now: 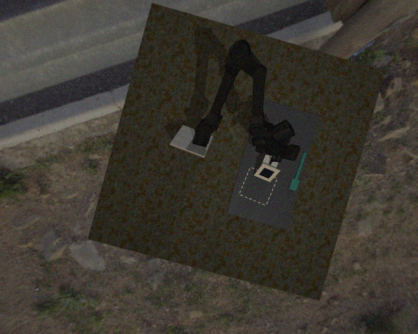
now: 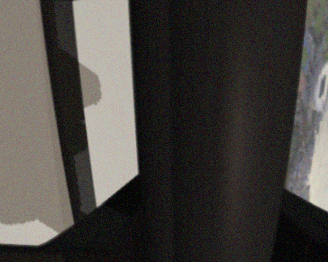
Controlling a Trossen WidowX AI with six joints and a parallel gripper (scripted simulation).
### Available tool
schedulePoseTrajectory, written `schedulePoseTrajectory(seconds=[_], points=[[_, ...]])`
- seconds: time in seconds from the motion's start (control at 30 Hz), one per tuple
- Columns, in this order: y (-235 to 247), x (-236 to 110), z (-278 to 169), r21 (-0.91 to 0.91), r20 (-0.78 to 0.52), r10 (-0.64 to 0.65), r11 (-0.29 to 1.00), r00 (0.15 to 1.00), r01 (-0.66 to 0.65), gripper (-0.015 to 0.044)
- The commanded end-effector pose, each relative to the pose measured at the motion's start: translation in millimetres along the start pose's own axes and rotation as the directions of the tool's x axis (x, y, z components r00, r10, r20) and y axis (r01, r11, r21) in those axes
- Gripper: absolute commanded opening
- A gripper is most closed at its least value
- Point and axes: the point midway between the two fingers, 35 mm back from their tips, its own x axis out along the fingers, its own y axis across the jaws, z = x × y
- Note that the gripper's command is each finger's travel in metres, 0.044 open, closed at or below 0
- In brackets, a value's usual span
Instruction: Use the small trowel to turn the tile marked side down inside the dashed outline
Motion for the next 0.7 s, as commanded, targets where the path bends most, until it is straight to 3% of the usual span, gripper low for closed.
schedulePoseTrajectory(seconds=[0.0, 0.67], points=[[-10.4, -4.1, -9.2, -0.007, 0.0, -0.018, 1.0, 1.0, 0.018, 0.0], [-10.2, -4.0, -53.7, -0.008, -0.002, -0.018, 1.0, 1.0, 0.018, 0.0]])
